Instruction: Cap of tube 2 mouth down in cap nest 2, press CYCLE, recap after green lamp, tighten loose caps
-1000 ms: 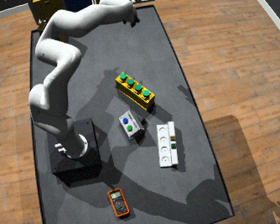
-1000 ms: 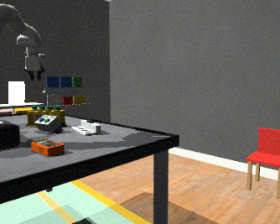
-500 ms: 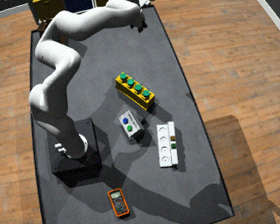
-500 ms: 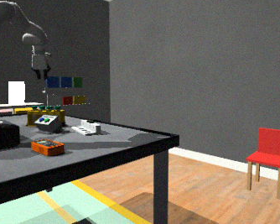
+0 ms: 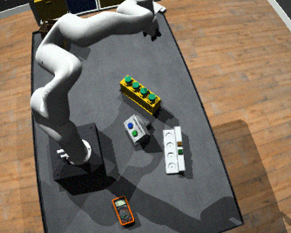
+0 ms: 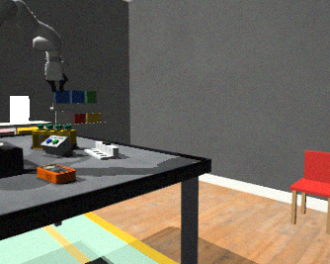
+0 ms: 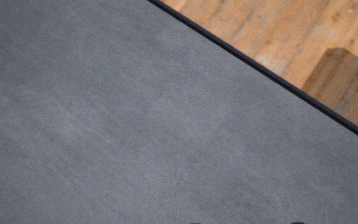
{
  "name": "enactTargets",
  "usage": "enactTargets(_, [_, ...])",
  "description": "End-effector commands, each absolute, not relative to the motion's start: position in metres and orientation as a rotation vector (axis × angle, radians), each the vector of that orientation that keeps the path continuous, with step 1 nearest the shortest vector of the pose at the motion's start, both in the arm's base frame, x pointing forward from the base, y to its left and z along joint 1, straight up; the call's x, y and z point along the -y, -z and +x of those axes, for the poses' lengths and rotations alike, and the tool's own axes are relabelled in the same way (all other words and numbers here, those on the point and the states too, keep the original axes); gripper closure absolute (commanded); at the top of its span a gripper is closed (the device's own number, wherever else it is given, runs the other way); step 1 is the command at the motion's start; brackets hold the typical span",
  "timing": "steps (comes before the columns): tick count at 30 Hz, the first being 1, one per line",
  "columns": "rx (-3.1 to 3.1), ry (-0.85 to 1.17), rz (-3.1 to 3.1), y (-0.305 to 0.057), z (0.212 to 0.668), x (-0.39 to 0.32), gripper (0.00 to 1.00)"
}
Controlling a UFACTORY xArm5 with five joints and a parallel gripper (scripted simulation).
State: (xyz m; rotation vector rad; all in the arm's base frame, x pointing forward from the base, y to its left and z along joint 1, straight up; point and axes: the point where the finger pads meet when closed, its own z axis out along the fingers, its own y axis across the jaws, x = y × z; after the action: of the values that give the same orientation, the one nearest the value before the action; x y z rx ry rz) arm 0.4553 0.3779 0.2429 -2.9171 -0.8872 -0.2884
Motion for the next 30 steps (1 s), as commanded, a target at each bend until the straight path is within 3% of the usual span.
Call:
enactTargets(1, [0.883, 0.299, -2.920, -0.246, 0.461, -0.364, 0.54])
enactTargets(30, [0.629, 0.221, -3.031, -0.253, 0.475, -0.255, 0.54])
